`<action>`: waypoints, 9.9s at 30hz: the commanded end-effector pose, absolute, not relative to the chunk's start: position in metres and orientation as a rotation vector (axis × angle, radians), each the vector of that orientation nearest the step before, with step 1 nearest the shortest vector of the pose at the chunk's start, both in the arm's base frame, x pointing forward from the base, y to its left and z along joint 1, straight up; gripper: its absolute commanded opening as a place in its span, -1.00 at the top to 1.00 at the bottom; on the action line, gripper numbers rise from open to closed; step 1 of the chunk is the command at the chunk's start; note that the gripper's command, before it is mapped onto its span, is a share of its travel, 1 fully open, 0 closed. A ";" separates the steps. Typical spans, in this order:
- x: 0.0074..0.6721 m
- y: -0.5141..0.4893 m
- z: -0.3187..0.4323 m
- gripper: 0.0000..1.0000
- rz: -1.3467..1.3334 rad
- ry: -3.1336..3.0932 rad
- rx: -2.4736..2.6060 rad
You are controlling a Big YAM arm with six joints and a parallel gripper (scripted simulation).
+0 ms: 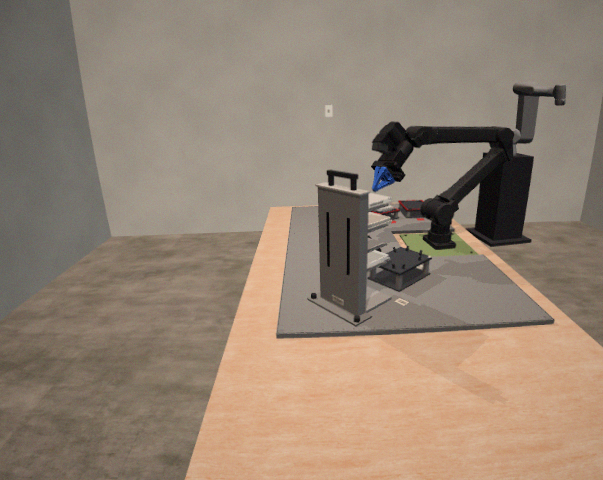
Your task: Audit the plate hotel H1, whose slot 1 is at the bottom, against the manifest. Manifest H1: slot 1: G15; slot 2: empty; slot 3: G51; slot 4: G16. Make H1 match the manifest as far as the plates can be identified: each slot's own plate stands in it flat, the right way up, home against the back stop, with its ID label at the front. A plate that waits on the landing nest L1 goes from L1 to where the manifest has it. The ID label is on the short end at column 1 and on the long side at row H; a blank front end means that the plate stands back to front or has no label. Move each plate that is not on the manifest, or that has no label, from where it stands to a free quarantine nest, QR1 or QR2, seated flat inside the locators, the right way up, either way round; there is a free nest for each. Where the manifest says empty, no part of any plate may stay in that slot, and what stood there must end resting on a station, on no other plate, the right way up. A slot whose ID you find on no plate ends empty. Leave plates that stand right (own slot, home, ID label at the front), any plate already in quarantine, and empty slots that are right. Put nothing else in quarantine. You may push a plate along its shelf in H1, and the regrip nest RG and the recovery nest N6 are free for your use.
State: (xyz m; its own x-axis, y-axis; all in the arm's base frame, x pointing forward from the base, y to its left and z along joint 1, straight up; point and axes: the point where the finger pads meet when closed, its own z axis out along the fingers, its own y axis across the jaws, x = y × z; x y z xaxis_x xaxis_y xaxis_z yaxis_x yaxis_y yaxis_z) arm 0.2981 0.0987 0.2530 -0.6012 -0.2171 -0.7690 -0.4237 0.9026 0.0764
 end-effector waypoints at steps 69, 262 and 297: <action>0.241 0.239 0.302 -1.00 0.378 1.984 -0.536; 0.315 0.280 0.307 -1.00 0.362 1.981 -0.550; 0.289 0.267 0.279 -1.00 0.354 2.008 -0.561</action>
